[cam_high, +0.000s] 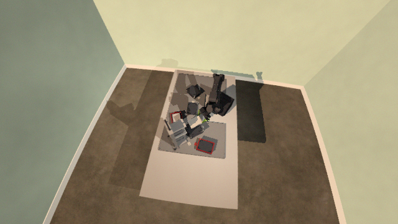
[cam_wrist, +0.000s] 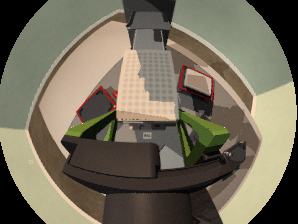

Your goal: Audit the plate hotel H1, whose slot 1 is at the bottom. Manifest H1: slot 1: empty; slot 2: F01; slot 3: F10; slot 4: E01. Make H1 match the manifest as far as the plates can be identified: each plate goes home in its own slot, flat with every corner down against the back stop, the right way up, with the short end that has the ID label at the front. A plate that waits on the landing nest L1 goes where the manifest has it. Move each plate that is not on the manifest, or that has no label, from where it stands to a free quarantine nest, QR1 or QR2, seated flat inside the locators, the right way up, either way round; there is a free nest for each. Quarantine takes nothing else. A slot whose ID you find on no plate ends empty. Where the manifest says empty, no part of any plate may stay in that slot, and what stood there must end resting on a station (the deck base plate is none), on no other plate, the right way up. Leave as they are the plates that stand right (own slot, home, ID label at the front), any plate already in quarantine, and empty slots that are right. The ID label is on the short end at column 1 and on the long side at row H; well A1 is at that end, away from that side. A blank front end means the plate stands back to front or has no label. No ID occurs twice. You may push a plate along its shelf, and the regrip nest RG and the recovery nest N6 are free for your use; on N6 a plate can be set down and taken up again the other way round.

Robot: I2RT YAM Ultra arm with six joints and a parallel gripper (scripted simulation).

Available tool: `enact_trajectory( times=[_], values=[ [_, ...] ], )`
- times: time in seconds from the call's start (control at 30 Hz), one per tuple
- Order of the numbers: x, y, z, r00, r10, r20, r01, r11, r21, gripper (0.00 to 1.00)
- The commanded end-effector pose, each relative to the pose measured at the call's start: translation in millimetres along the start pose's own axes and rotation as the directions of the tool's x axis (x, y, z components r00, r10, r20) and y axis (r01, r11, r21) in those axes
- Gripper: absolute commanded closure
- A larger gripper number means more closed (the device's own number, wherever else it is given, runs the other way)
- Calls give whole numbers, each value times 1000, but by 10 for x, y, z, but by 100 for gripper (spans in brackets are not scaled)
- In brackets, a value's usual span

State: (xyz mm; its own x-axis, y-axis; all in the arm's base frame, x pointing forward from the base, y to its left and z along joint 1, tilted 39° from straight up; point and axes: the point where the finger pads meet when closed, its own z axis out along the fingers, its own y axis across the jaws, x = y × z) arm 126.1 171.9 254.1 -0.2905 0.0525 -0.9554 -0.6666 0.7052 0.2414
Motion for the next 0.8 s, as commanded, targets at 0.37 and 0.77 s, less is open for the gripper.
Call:
enact_trajectory(
  times=[0.37,0.77],
  values=[
    [-231,7,-169,999,18,29,-19,1000,11,14],
    [-310,10,-253,1000,15,27,-15,1000,12,14]
  ],
)
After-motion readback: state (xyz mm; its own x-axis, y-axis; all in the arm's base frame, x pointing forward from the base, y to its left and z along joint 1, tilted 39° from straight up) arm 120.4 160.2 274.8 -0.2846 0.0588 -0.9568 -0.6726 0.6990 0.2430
